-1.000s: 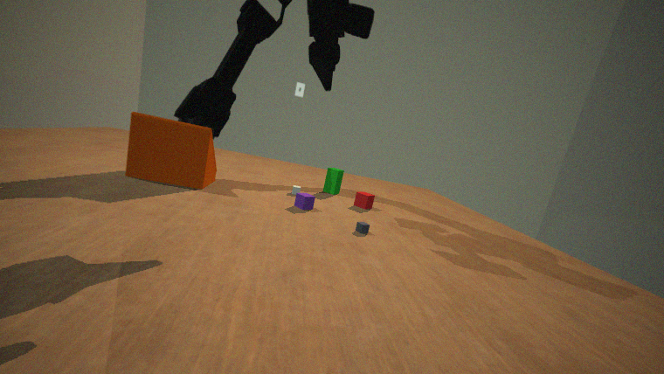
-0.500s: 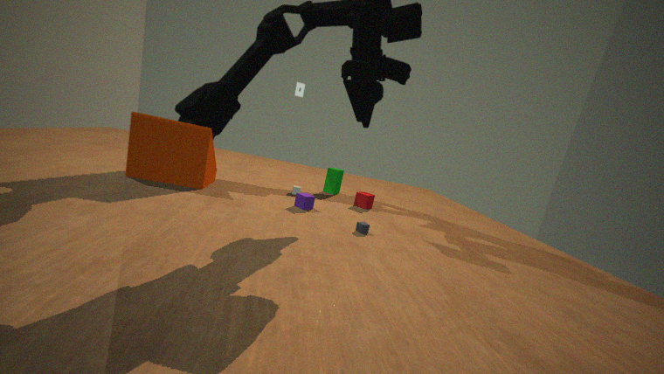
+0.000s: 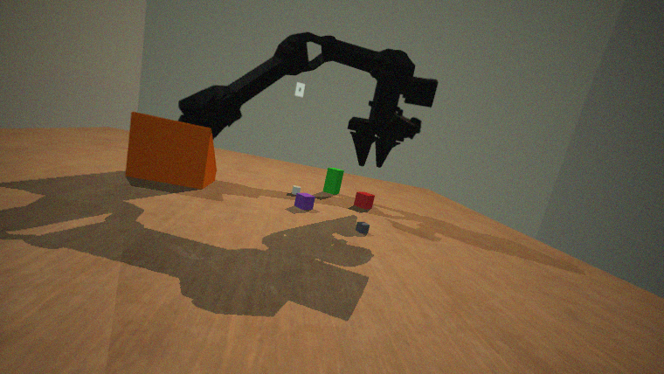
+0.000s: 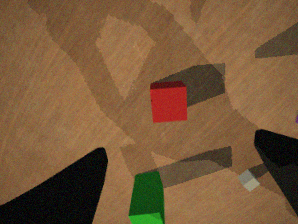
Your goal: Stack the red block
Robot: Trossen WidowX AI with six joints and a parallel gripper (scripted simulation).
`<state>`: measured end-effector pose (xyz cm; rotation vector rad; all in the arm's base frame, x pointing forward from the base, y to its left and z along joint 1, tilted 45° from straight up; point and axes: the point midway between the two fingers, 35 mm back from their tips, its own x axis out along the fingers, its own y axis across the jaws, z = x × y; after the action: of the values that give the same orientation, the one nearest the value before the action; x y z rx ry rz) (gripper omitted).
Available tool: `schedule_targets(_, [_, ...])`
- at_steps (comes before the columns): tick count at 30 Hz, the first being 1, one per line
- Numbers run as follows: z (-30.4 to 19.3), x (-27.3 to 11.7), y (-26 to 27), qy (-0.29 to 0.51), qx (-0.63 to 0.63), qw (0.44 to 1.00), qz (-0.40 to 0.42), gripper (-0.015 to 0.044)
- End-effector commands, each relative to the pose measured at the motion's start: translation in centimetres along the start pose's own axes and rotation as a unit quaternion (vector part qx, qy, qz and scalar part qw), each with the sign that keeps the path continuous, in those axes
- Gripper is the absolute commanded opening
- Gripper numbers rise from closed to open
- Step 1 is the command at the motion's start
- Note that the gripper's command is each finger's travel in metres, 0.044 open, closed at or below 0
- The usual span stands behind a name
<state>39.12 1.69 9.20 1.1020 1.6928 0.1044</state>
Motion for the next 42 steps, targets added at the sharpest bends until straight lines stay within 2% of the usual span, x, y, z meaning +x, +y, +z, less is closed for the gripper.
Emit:
schedule_targets(1, [0.1,0.2,0.3,0.004,0.019,1.0,0.002,0.044])
schedule_targets(7, [0.4,1.1,0.3,0.004,0.019,1.0,0.002,0.044])
schedule_targets(14, [0.4,4.8,0.2,0.005,0.019,1.0,0.003,0.044])
schedule_targets(42, [0.3,8.8,0.2,0.005,0.019,1.0,0.003,0.044])
